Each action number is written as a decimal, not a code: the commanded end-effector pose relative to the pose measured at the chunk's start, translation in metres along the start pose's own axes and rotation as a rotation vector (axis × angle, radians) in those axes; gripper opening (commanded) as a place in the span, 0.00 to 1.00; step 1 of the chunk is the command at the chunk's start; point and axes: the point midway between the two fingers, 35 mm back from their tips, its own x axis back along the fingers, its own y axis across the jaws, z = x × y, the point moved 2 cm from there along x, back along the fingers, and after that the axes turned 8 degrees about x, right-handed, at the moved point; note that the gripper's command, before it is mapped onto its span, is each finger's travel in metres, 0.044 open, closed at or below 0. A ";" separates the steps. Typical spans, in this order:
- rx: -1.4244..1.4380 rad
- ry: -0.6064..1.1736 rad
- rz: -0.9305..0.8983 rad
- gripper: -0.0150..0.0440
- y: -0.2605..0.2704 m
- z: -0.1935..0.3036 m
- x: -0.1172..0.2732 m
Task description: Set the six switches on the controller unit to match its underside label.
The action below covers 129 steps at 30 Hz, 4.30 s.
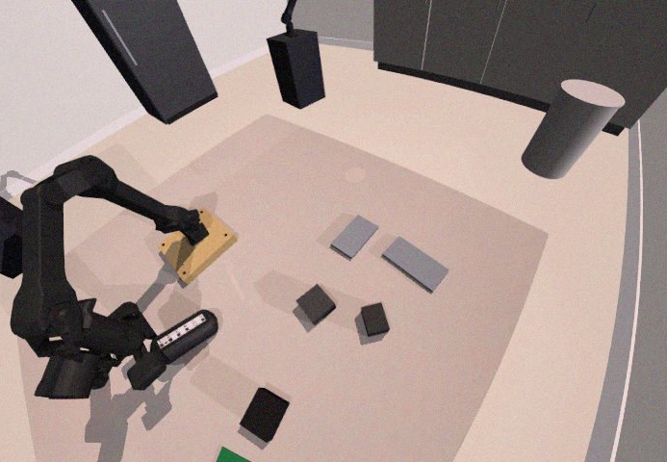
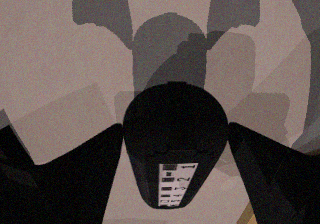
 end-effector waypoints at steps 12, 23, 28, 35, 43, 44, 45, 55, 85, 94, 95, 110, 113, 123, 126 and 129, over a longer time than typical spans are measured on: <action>-0.004 -0.002 -0.007 0.82 0.001 0.008 0.012; -0.004 -0.001 -0.007 0.82 0.002 0.014 0.019; -0.004 -0.001 -0.007 0.82 0.002 0.017 0.022; -0.004 -0.001 -0.008 0.82 0.003 0.021 0.026; -0.004 0.000 -0.008 0.82 0.003 0.025 0.030; -0.004 0.000 -0.008 0.82 0.003 0.026 0.031; -0.004 0.000 -0.008 0.82 0.003 0.027 0.031; -0.005 0.000 -0.008 0.82 0.004 0.033 0.037; -0.005 0.003 -0.008 0.82 0.007 0.053 0.049; -0.005 0.003 -0.008 0.82 0.008 0.060 0.053; -0.005 0.003 -0.008 0.82 0.008 0.061 0.053; -0.005 0.004 -0.009 0.82 0.010 0.072 0.057; -0.005 0.005 -0.009 0.82 0.010 0.074 0.058; -0.005 0.006 -0.009 0.82 0.011 0.082 0.060; -0.005 0.006 -0.009 0.82 0.012 0.084 0.061; -0.005 0.006 -0.009 0.82 0.012 0.087 0.061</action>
